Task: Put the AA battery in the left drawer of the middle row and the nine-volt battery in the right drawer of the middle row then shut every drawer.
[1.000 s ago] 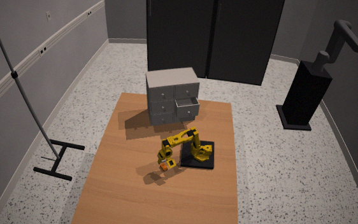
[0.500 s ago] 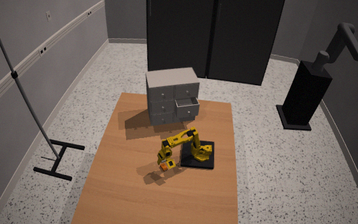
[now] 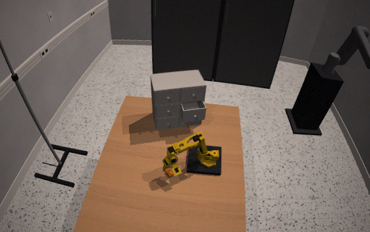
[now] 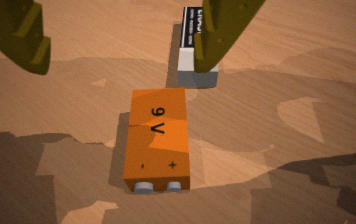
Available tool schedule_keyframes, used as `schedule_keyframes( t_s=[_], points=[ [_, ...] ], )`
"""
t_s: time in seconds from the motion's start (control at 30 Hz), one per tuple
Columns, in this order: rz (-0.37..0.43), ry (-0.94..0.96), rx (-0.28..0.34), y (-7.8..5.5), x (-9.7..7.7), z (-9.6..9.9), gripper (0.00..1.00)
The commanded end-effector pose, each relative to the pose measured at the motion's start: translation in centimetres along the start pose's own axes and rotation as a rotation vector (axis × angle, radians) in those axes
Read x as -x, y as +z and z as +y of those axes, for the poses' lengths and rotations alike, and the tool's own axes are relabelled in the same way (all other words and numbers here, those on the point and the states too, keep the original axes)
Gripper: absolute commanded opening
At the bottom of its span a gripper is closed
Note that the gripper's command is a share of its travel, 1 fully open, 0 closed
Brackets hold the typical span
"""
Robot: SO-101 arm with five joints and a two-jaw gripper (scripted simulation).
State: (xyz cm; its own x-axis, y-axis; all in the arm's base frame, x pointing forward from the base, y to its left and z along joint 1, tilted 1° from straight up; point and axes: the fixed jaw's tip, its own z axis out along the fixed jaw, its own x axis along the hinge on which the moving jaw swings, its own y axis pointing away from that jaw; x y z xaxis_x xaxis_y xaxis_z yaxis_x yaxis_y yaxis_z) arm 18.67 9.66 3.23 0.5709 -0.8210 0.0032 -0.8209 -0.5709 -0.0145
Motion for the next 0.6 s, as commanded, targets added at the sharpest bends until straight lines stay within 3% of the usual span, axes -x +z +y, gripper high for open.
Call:
schedule_keyframes(
  t_s=[0.0, 0.57],
  points=[
    [-0.004, -0.013, 0.018, 0.5, 0.22, 0.29, 0.3],
    [-0.004, -0.013, 0.018, 0.87, 0.34, 0.5, 0.3]
  ],
)
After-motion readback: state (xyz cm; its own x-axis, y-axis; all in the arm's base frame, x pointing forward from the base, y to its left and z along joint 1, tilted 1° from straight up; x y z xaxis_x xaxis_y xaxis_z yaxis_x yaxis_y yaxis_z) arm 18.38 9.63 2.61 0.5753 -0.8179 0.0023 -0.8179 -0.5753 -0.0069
